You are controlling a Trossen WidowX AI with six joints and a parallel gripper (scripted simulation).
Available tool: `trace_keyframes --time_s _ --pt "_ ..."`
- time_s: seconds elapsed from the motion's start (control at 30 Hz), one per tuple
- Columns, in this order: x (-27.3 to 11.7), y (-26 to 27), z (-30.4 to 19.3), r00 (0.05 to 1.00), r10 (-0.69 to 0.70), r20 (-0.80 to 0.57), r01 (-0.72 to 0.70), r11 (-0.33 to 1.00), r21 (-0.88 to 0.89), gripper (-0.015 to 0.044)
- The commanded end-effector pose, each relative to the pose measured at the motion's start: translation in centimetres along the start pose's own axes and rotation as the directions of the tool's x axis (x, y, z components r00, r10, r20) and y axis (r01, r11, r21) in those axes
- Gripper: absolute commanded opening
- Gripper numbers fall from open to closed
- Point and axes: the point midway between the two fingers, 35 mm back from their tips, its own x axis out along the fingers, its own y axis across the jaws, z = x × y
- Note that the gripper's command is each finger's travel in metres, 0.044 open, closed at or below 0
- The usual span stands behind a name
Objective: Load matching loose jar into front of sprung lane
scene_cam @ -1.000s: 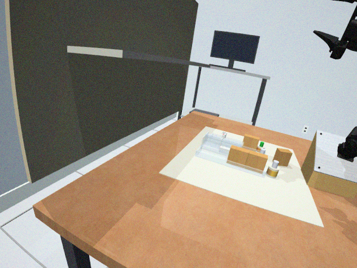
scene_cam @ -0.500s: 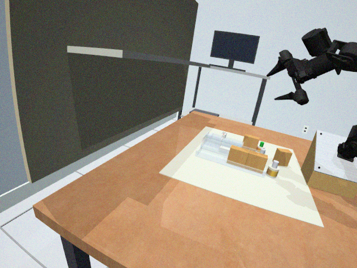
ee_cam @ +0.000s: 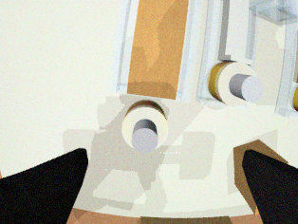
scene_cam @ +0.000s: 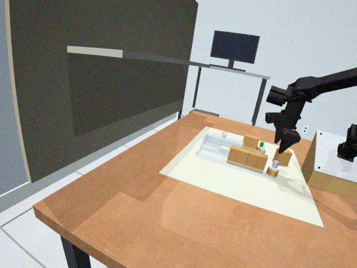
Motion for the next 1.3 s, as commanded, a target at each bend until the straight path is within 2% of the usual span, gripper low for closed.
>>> trace_keyframes --time_s 0.0,0.27,0.6,1.27 --pt "1.3 1.1 -1.2 0.997 0.053 -0.061 -0.046 0.993 0.108 0.0440" --pt "1.3 1.1 -1.2 0.997 0.053 -0.061 -0.046 0.993 0.108 0.0440" --pt "4.6 1.3 -1.2 0.997 0.054 -0.061 -0.047 0.993 0.108 0.0440" --pt "7.4 1.5 -1.4 0.997 0.055 -0.061 -0.048 0.993 0.108 0.0440"
